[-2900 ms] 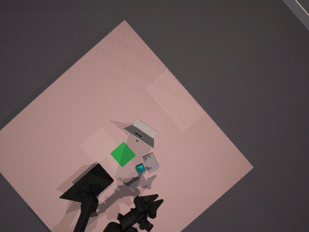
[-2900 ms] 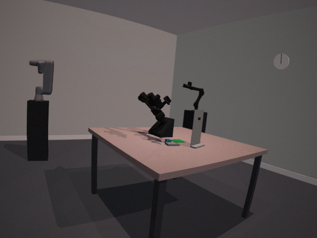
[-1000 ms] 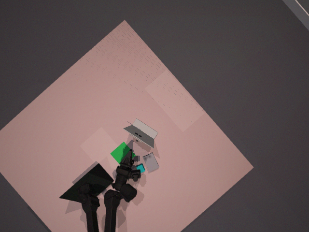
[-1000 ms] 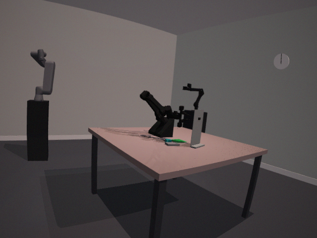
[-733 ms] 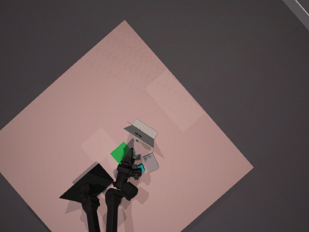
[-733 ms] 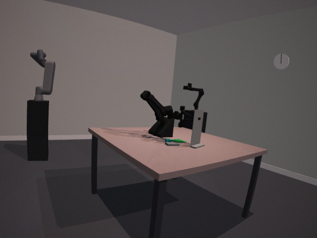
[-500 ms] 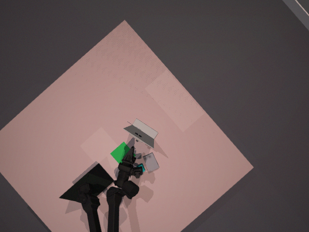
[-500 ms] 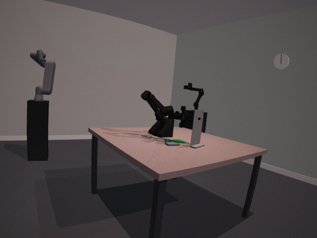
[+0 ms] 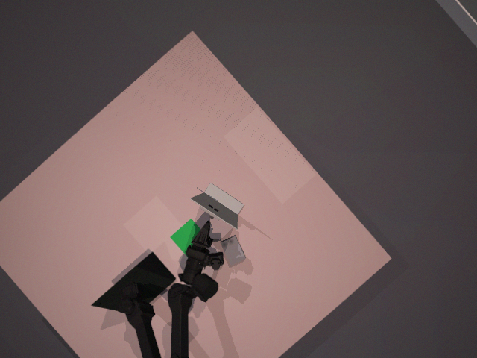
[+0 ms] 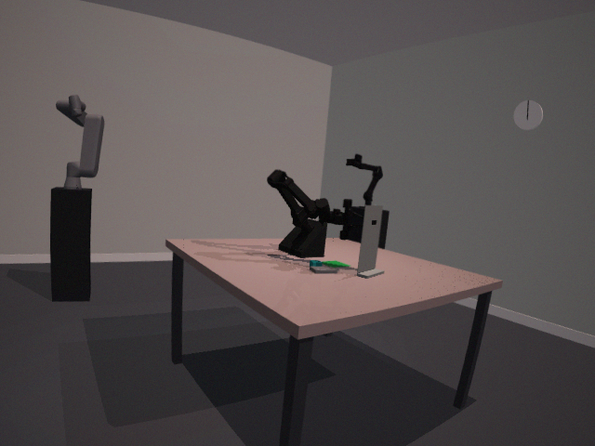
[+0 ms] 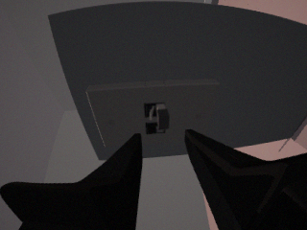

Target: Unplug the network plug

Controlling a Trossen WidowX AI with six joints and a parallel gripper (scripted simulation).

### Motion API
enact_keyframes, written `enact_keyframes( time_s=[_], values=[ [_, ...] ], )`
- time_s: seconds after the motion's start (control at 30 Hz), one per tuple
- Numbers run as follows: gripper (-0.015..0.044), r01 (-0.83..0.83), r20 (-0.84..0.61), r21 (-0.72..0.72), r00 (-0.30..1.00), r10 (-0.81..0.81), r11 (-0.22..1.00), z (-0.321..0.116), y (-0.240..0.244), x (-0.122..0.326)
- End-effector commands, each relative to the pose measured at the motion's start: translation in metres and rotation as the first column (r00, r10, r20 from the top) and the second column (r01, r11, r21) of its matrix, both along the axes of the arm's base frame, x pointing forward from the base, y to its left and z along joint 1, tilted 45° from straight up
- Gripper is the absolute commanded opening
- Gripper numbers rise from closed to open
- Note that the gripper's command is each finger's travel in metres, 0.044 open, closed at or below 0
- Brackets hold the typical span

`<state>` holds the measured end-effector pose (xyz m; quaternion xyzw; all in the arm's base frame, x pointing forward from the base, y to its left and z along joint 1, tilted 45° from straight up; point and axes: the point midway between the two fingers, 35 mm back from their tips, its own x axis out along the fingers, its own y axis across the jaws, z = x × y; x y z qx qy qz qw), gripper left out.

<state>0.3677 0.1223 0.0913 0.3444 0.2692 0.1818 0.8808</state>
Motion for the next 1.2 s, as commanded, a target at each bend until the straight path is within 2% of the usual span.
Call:
enact_keyframes(
  time_s=[0.0,0.57,0.63,1.17],
  values=[
    [0.0156,0.005,0.0,0.004,1.0,-0.005,1.0,-0.001,0.002,0.007],
    [0.0156,0.008,0.006,0.006,1.0,-0.008,1.0,-0.005,0.009,0.026],
    [0.0104,0.008,0.006,0.006,1.0,-0.008,1.0,-0.005,0.009,0.026],
    [0.0,0.008,0.006,0.006,1.0,-0.008,1.0,-0.005,0.009,0.026]
  ],
)
